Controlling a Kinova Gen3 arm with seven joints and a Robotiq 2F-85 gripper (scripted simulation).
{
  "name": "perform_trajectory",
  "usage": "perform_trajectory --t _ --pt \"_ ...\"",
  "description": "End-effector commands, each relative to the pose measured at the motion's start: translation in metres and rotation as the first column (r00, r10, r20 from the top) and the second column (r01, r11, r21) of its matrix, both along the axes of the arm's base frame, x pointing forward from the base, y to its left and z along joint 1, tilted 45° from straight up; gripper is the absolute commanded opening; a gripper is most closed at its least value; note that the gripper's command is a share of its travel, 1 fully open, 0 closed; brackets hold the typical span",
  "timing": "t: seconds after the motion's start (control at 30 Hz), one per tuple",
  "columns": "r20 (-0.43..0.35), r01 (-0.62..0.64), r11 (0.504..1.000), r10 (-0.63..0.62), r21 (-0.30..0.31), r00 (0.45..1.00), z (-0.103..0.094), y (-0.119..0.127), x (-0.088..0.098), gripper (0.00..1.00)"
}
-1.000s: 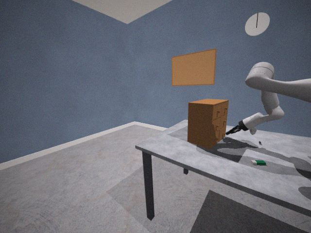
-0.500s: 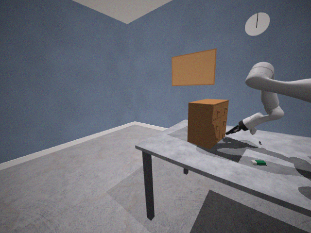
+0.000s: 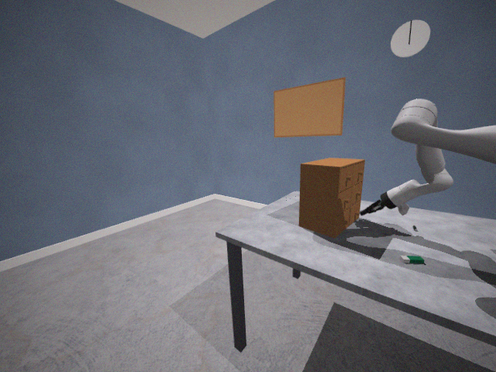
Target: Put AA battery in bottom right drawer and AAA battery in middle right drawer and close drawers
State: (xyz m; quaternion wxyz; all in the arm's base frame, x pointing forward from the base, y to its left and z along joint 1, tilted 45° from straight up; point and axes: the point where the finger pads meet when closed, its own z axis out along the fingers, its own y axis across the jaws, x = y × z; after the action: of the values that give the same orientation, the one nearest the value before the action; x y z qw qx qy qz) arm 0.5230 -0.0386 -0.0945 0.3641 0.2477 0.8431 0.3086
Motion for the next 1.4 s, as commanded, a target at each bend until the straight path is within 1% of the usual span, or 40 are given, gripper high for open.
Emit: perform_trajectory --t 0.0,0.77,0.87,1.0,1.07,1.23,1.37 --pt "0.002 0.002 1.0 -0.002 -0.001 1.0 0.001 -0.001 0.001 0.0" --pt "0.002 0.002 1.0 -0.002 -0.001 1.0 0.001 -0.001 0.0 0.0" --pt "0.002 0.002 1.0 -0.002 -0.001 1.0 0.002 0.0 -0.006 0.0" --pt "0.002 0.002 1.0 -0.002 -0.001 1.0 0.004 0.003 -0.024 0.0" --pt "0.002 0.002 1.0 -0.002 -0.001 1.0 0.004 0.003 -0.024 0.0" --pt "0.002 0.002 1.0 -0.002 -0.001 1.0 0.006 0.006 -0.045 0.0" --pt "0.002 0.002 1.0 -0.002 -0.001 1.0 0.007 0.007 -0.048 0.0"
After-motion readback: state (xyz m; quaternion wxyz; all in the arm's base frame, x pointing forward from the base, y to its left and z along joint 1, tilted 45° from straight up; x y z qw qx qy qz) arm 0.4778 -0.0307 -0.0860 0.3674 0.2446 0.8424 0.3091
